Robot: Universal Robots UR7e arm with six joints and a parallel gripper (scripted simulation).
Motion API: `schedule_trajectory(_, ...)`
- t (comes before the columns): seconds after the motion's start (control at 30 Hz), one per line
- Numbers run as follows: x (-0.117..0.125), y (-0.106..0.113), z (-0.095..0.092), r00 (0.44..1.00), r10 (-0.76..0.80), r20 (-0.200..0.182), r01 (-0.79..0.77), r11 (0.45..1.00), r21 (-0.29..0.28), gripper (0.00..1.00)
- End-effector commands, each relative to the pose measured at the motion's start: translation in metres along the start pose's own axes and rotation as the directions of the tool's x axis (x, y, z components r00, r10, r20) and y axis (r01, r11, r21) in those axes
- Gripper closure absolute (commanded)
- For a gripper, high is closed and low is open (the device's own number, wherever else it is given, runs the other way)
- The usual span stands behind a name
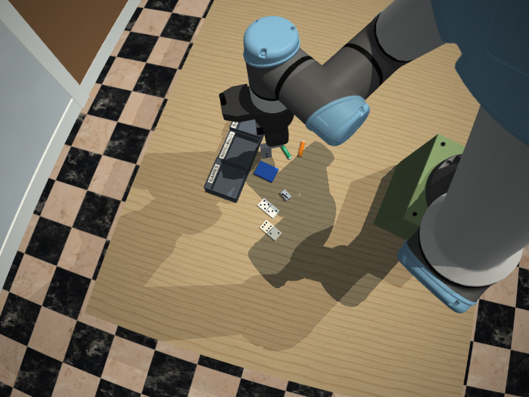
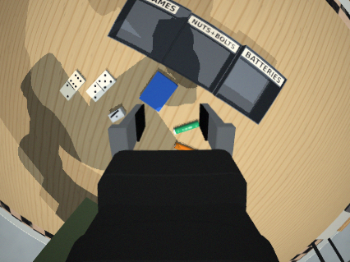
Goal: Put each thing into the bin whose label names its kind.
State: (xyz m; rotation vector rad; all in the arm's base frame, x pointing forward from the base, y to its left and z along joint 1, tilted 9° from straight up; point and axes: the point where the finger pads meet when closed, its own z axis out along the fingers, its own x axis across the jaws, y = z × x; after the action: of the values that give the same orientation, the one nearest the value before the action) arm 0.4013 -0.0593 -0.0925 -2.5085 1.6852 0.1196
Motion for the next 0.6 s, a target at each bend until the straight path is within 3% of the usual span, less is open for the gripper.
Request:
schedule_trajectory(0.0, 0.013, 0.028, 0.027, 0.988, -0.155, -0.007, 0.155, 0.988, 0.022, 0.00)
schedule_trajectory(0.17, 0.022, 0.059, 0.053, 0.961, -0.276, -0.012, 0.276, 0.961, 0.032, 0.00)
schedule_trajectory(0.33, 0.027, 0.069, 0.055, 0.946, -0.324, -0.018, 0.325, 0.945, 0.043, 0.00)
schedule_trajectory(0.57, 0.026, 0.067, 0.054, 0.946, -0.324, -0.018, 0.325, 0.945, 0.043, 0.00)
